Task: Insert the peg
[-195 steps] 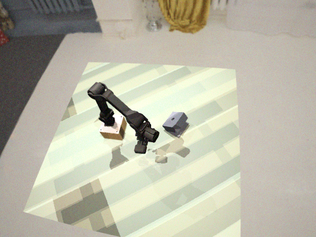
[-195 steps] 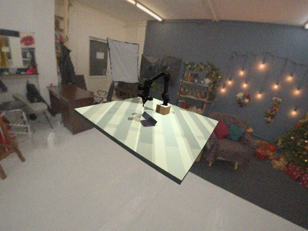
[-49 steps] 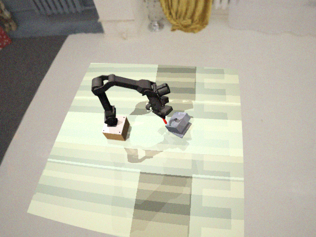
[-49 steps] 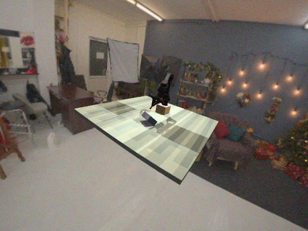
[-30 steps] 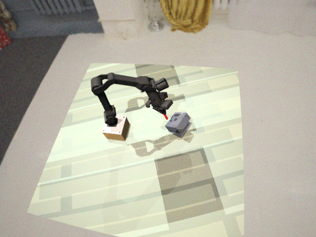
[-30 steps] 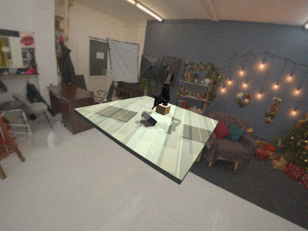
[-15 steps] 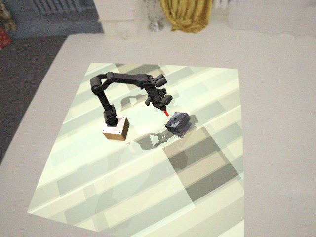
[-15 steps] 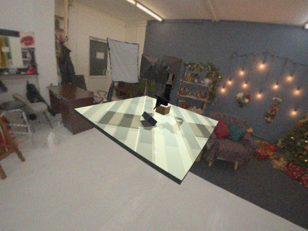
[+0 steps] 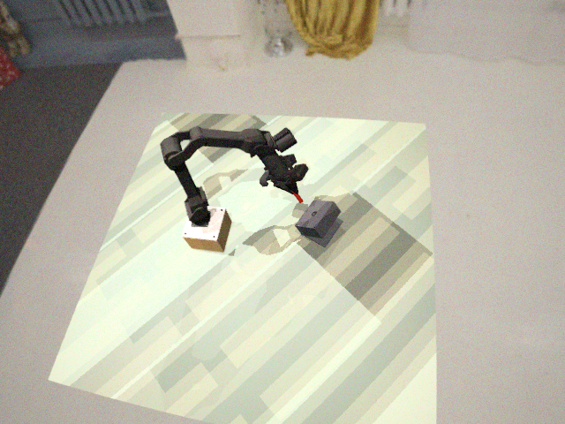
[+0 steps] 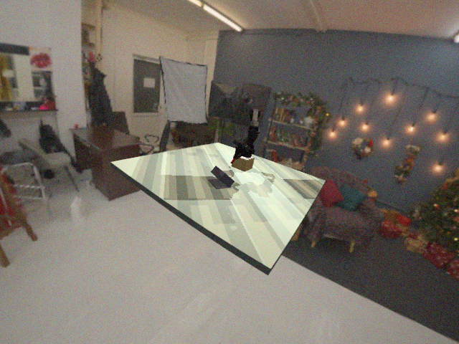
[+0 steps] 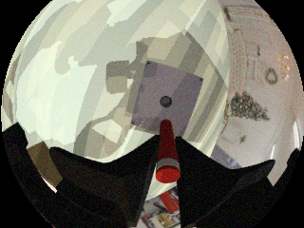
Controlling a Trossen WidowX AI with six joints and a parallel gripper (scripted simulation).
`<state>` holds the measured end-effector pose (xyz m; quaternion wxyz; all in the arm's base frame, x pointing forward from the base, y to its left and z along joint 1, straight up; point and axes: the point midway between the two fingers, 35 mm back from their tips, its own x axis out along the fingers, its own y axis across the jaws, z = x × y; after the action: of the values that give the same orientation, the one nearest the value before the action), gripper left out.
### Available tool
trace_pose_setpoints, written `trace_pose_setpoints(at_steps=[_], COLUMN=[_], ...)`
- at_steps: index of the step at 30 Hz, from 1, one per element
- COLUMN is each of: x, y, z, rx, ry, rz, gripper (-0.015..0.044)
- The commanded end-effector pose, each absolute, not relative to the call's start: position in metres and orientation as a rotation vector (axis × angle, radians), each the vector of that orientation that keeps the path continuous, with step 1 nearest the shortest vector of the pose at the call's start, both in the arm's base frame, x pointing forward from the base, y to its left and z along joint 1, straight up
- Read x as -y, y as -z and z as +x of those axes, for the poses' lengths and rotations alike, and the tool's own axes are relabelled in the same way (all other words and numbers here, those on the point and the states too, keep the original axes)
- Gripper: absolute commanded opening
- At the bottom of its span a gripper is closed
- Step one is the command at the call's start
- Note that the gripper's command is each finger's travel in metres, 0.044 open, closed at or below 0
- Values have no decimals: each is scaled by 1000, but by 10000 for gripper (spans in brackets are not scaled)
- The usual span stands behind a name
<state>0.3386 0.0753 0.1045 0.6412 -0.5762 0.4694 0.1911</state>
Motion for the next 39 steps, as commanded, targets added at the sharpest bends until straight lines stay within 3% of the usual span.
trace_pose_setpoints(at_steps=[1,39], x=[-75,-72], y=[-99,-57], z=[341,369], rx=[-1069,-1032], ry=[-439,-444], rz=[-1328,-1364], gripper=[0,0])
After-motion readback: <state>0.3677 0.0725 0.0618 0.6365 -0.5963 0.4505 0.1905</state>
